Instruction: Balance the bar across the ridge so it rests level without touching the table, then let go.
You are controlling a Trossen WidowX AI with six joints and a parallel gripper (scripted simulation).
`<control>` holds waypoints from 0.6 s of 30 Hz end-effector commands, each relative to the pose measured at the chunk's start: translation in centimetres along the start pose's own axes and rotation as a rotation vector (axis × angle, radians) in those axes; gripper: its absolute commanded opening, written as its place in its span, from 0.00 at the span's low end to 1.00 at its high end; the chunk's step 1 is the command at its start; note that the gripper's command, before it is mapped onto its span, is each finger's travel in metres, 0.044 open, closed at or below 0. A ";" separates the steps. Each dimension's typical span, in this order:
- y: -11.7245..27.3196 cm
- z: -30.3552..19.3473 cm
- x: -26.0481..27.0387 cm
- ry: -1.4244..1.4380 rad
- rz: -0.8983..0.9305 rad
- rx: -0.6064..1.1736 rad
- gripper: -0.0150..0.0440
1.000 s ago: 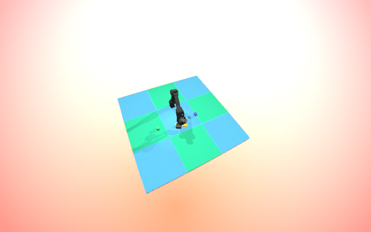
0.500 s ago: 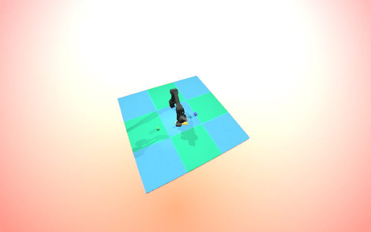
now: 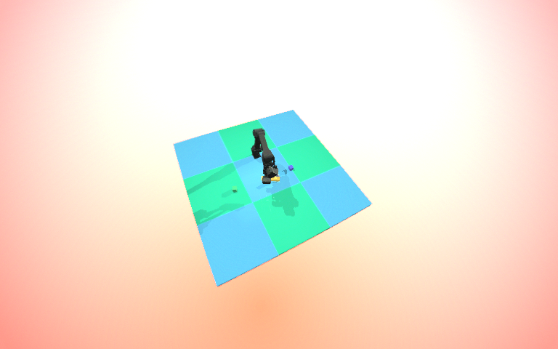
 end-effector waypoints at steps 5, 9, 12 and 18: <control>0.6 2.3 1.9 0.285 -0.006 -0.005 0.25; 0.6 3.4 2.8 0.439 -0.006 -0.006 0.25; 0.6 4.2 3.4 0.555 -0.006 -0.006 0.25; 0.5 5.6 4.6 0.786 -0.006 -0.007 0.25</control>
Point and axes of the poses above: the point midway between the two fingers, 35 mm back from their tips, its own y axis back along the fingers, its own x axis across the jaws, z = x × y, the point moved 2 cm from there along y, back along the fingers, and after that the axes turned 11 degrees about y, right-handed, at the moved point
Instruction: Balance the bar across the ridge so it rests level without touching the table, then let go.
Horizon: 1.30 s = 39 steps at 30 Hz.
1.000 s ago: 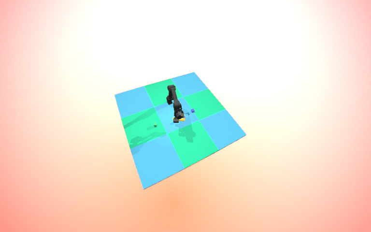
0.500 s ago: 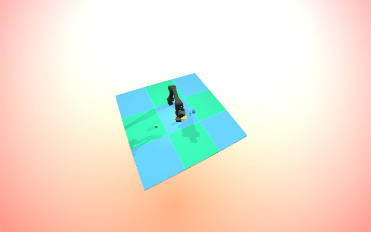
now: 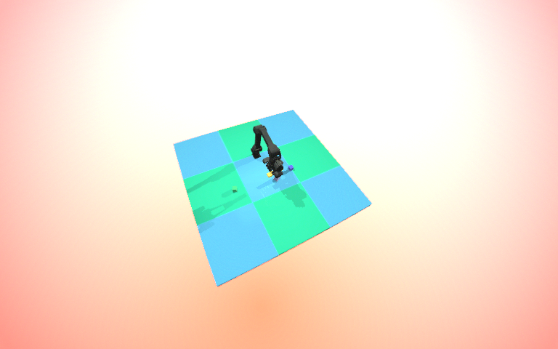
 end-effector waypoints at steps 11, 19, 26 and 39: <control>0.0 2.9 -0.7 0.391 -0.007 -0.001 0.25; -1.1 3.0 -0.9 0.391 -0.007 -0.001 0.25; -2.2 3.0 -1.1 0.392 -0.007 -0.001 0.25; -4.2 3.0 -1.3 0.393 -0.007 -0.001 0.25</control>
Point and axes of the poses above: the point midway between the two fingers, 35 mm back from their tips, its own y axis back along the fingers, its own x axis across the jaws, z = x × y, the point moved 2 cm from there along y, back along the fingers, and after that the axes turned 11 degrees about y, right-handed, at the moved point
